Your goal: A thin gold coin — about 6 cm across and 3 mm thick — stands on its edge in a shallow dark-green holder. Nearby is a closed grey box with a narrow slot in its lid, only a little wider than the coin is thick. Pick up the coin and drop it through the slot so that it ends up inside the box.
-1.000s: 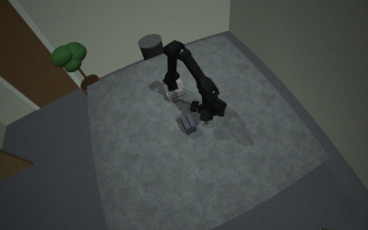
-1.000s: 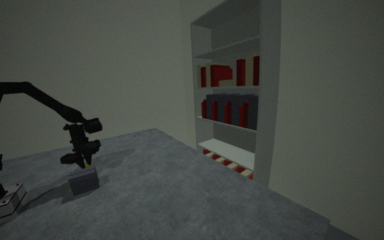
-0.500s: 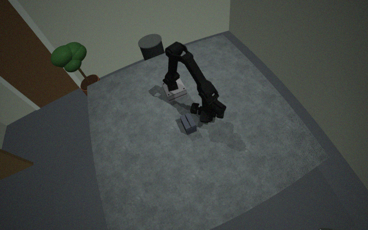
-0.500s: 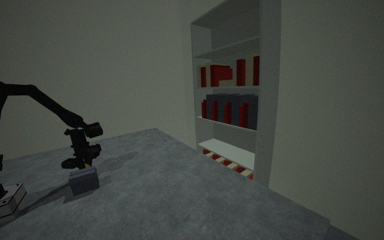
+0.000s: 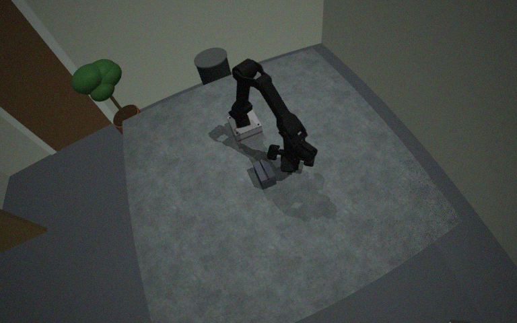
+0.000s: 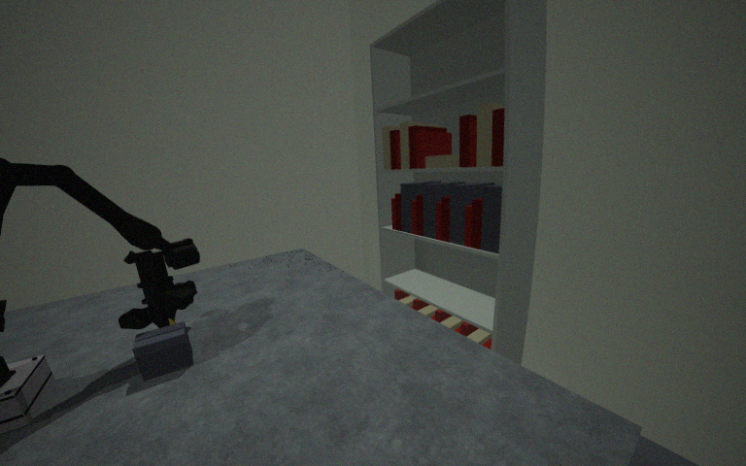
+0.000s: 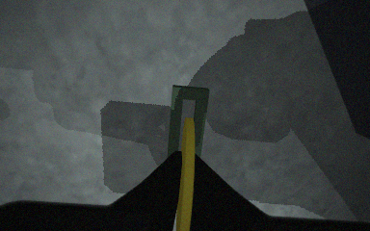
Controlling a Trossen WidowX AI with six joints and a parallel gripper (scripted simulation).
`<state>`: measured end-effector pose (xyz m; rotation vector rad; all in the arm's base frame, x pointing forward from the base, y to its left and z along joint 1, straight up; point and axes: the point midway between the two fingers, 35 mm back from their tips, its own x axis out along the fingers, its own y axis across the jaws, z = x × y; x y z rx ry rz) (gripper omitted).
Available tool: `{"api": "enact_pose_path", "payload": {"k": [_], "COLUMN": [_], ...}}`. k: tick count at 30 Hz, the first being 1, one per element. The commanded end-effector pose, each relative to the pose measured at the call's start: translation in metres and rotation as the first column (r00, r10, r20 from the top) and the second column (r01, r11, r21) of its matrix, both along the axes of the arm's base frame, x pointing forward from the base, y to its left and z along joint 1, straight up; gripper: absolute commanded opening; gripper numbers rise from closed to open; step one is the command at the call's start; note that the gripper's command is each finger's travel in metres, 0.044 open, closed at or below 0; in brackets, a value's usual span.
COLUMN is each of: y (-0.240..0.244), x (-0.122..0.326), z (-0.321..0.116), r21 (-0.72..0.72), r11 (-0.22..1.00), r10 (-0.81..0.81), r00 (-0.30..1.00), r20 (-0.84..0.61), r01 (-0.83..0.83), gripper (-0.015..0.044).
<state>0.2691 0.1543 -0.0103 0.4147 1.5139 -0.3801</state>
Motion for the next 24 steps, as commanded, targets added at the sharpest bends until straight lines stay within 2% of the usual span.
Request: {"api": "enact_pose_path", "payload": {"k": [1, 24], "y": [0.000, 0.001], "x": [0.001, 0.003], "z": [0.001, 0.058], "r21": [-0.003, -0.002], "r11": [1.000, 1.000], "r10": [-0.003, -0.003], "r00": [1.000, 1.000], "r20": [0.003, 0.004], "r01": [0.003, 0.003], "gripper": [0.0000, 0.0000]}}
